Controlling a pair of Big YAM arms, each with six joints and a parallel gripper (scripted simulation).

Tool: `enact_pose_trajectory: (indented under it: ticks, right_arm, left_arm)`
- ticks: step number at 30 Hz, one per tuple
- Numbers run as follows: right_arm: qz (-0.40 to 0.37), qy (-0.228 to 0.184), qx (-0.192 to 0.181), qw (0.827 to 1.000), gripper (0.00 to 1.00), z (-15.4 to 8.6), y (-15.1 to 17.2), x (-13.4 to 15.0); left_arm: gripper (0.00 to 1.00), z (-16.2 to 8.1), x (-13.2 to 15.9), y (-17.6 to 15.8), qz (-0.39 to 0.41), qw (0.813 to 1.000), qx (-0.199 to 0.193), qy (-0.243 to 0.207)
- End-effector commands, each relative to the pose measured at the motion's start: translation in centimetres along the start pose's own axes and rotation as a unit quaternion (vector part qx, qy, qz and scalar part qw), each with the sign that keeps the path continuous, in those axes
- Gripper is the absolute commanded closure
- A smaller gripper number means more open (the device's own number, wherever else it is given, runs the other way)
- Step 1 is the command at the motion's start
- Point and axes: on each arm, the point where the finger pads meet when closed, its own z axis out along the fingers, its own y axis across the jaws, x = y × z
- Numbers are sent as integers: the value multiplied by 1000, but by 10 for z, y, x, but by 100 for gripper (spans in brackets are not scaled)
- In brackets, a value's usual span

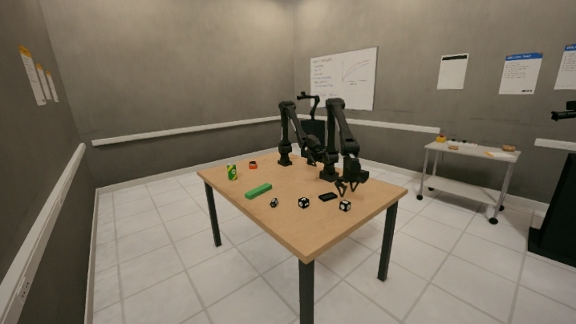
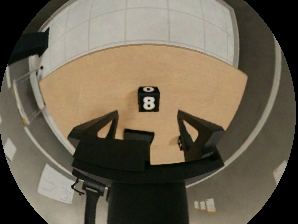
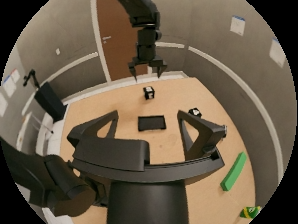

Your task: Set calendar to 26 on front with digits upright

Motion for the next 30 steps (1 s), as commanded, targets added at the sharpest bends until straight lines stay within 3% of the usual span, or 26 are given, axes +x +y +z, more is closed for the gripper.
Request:
enact_pose_trajectory:
  ticks: [1,4,7,10,11,12,14,18,24,25,27,30]
  right_arm:
    - [0,-21,2,1000,0,8,-2,-21]
    - [0,-21,2,1000,0,8,-2,-21]
    - [-5,-21,9,1000,0,6,-12,-20]
    - [-6,-20,13,1000,0,3,-17,-19]
    - [-7,-28,19,999,0,-8,-24,-27]
    - [-7,-13,26,1000,0,-19,-32,-10]
    - [-6,-8,44,999,0,-38,-54,-1]
    - [17,-5,88,996,0,-90,-98,14]
    - [41,-5,121,992,0,-136,-126,26]
    - [43,-6,126,991,0,-143,-130,27]
    - [43,-6,126,991,0,-143,-130,27]
    - [47,-10,135,990,0,-157,-137,30]
  left_arm:
    - [0,13,6,-7,1,1000,-12,15]
    - [0,15,5,-5,-2,1000,-13,16]
    - [31,15,10,-12,-11,1000,-16,12]
    - [31,16,12,-16,-16,1000,-19,8]
    - [31,18,15,-24,-22,1000,-20,-2]
    - [31,19,20,-30,-27,999,-26,-9]
    - [31,28,42,-42,-35,998,-48,-28]
    - [31,28,74,-90,-43,988,-71,-129]
    - [31,25,151,-145,-6,966,-57,-253]
    - [31,26,167,-149,-3,959,-53,-278]
    - [31,26,167,-149,-3,959,-53,-278]
    - [31,27,203,-151,8,939,-40,-341]
